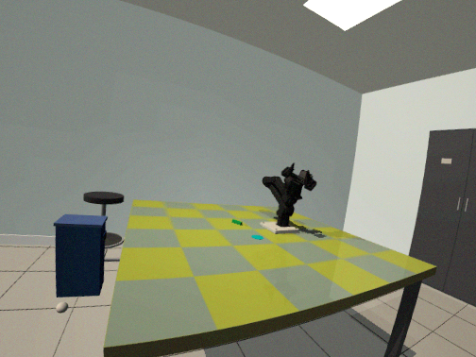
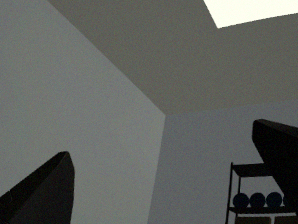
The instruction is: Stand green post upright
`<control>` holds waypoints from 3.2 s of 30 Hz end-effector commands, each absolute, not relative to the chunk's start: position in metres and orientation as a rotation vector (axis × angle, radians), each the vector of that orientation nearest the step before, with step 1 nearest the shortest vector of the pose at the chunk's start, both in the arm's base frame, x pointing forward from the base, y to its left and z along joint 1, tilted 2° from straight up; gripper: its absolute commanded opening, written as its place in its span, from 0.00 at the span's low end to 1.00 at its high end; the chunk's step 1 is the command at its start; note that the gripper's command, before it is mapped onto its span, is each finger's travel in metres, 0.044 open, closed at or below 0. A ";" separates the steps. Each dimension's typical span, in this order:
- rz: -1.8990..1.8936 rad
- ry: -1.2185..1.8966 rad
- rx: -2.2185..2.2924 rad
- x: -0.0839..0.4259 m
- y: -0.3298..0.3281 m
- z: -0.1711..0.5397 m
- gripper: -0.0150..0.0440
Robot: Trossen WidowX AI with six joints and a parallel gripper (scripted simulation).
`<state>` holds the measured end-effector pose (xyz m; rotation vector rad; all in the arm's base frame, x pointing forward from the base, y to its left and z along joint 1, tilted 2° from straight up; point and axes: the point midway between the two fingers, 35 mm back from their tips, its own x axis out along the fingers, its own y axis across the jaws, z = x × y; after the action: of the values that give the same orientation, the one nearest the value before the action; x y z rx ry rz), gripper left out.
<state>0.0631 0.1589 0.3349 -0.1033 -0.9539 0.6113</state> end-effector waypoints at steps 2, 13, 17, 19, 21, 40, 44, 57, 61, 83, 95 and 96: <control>0.615 -0.939 -0.124 0.067 0.165 0.335 0.84; 0.620 -0.540 -0.370 0.167 0.226 0.315 0.65; 0.579 -0.335 -0.401 0.215 0.224 0.298 0.65; 0.548 -0.226 -0.402 0.238 0.217 0.287 0.65; 0.510 -0.114 -0.393 0.261 0.207 0.276 0.65; -0.185 0.892 0.161 0.346 -0.008 0.174 0.65; -0.393 1.056 0.369 0.326 -0.057 0.162 0.65; -0.874 1.325 0.885 0.257 -0.134 0.155 0.65; -0.874 1.324 0.885 0.261 -0.136 0.136 0.65; -0.874 1.325 0.885 0.263 -0.137 0.037 0.29; -0.841 1.272 0.858 0.273 -0.139 0.056 0.29; -0.841 1.273 0.858 0.273 -0.139 0.058 0.29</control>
<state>0.2712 -0.1387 0.0528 0.8608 1.2747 -0.8471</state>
